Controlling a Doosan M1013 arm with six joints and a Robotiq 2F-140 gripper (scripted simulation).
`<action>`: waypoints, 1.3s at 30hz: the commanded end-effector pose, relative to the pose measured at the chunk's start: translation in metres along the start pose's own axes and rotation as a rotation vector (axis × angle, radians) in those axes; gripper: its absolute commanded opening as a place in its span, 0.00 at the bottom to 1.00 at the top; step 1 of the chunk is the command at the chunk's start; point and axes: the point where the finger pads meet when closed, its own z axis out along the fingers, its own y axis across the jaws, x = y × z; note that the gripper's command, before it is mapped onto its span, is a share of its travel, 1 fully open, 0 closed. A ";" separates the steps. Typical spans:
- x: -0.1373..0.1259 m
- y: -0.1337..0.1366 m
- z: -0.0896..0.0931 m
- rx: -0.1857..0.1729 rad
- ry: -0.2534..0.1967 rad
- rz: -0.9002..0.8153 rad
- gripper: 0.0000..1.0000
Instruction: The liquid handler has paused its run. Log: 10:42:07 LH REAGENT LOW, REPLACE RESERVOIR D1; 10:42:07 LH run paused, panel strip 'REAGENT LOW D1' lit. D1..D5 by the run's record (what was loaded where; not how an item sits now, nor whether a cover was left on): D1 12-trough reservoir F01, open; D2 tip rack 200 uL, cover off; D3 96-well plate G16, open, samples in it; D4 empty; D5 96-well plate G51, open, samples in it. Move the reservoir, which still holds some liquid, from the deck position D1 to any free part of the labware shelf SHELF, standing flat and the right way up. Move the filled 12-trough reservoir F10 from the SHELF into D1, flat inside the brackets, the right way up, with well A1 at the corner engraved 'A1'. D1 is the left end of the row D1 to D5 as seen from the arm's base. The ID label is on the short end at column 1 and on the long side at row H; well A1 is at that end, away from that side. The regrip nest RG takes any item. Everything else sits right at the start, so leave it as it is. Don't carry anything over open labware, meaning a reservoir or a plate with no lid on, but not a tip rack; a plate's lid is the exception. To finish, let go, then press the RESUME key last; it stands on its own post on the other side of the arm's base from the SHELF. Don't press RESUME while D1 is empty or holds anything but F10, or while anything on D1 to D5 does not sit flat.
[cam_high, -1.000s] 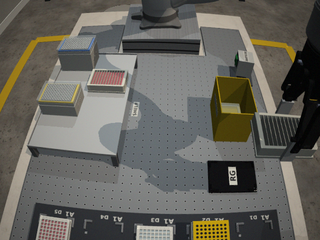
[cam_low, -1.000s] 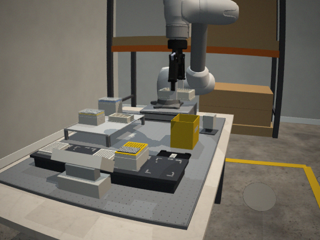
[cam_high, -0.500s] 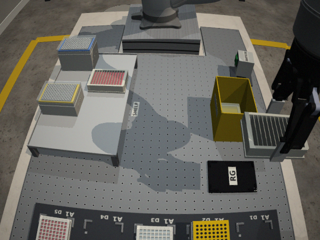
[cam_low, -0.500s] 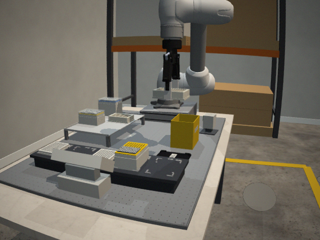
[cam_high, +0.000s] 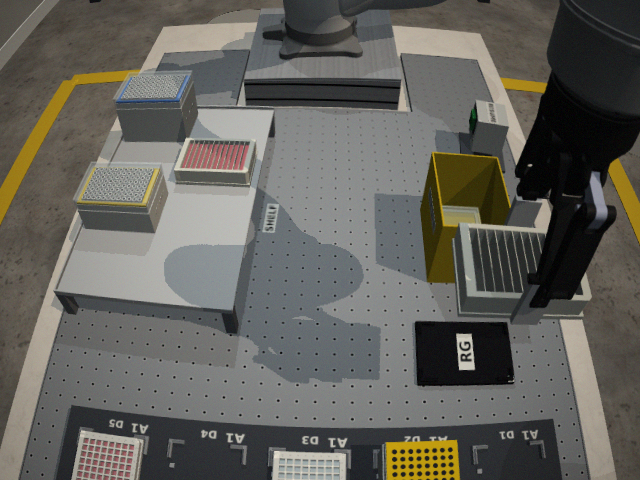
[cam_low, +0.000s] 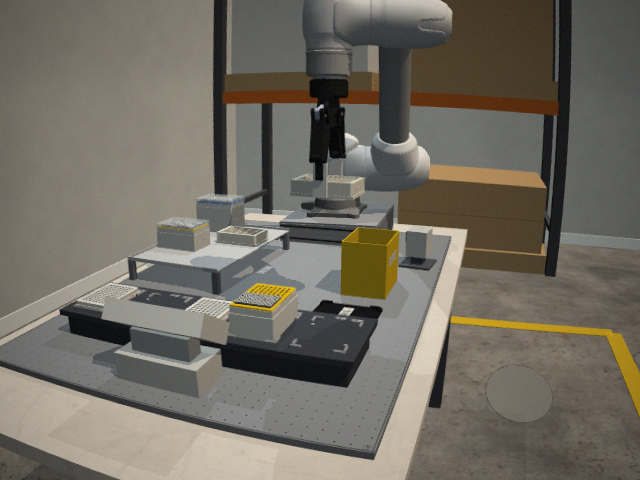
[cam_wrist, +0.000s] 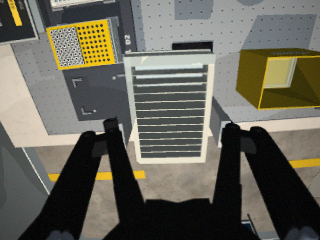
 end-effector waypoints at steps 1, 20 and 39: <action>0.009 0.000 0.000 0.000 0.000 0.000 0.00; 0.046 -0.002 0.000 0.000 0.000 0.000 0.00; 0.083 -0.004 0.000 0.000 0.000 0.000 0.00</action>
